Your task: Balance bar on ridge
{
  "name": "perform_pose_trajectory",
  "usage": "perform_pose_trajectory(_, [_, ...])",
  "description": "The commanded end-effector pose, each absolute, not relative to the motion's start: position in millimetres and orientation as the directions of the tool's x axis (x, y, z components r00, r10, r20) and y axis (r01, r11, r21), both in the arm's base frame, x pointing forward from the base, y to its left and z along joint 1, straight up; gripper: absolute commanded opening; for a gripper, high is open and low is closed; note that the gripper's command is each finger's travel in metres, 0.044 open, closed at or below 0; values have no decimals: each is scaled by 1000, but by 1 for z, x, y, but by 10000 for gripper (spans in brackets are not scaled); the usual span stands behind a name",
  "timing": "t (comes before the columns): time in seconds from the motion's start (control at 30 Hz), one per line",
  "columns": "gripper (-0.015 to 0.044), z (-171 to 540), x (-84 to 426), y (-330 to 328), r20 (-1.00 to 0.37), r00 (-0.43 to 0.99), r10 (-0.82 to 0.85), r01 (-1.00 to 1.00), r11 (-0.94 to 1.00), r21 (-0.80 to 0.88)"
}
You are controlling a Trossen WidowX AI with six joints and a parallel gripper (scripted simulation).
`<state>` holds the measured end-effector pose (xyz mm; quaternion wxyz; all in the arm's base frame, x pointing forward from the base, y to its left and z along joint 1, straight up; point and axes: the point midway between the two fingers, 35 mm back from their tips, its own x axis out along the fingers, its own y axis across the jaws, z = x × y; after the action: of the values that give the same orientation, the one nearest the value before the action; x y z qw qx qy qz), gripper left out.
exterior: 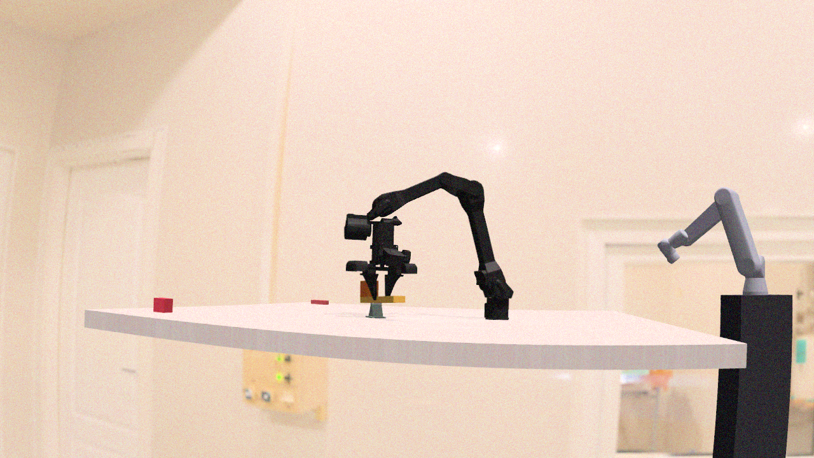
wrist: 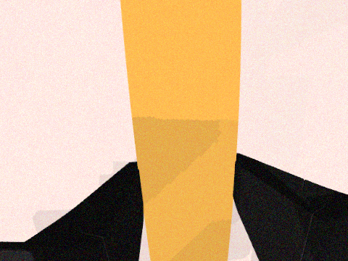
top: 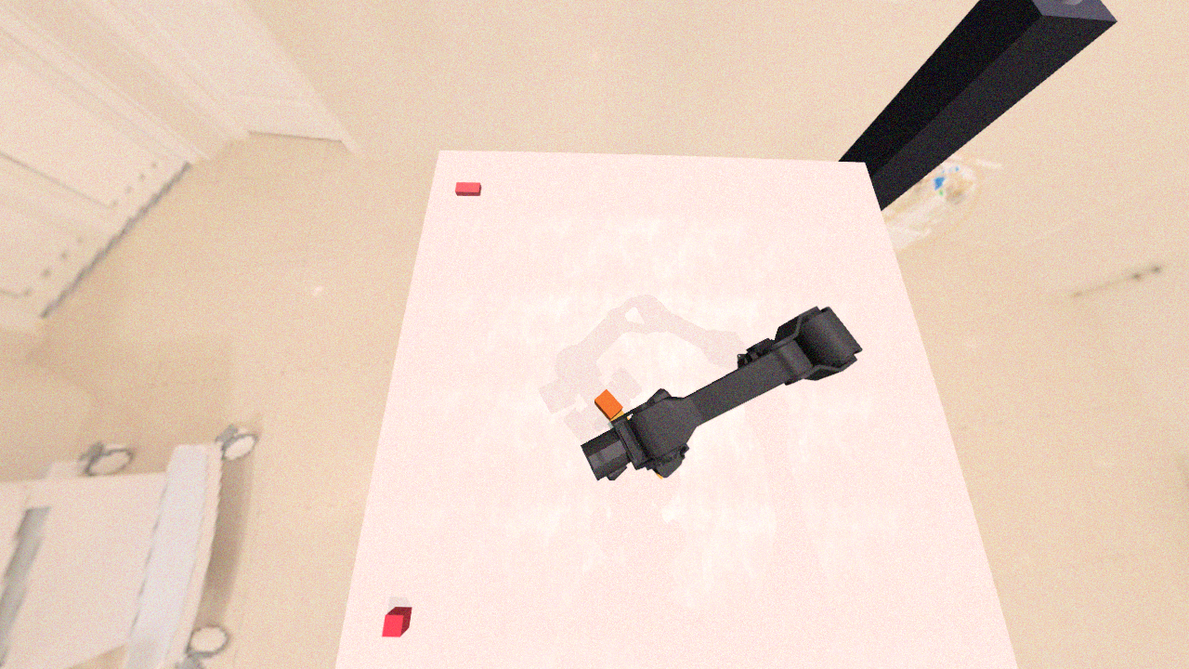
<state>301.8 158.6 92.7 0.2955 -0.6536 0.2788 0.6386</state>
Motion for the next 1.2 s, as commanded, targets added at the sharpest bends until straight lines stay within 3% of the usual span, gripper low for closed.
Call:
perform_pose_trajectory(0.0, [0,92,302,159,-999,30,16,-743,-669,-32])
perform_pose_trajectory(1.17, [0,89,301,159,-999,29,16,-743,-669,-32])
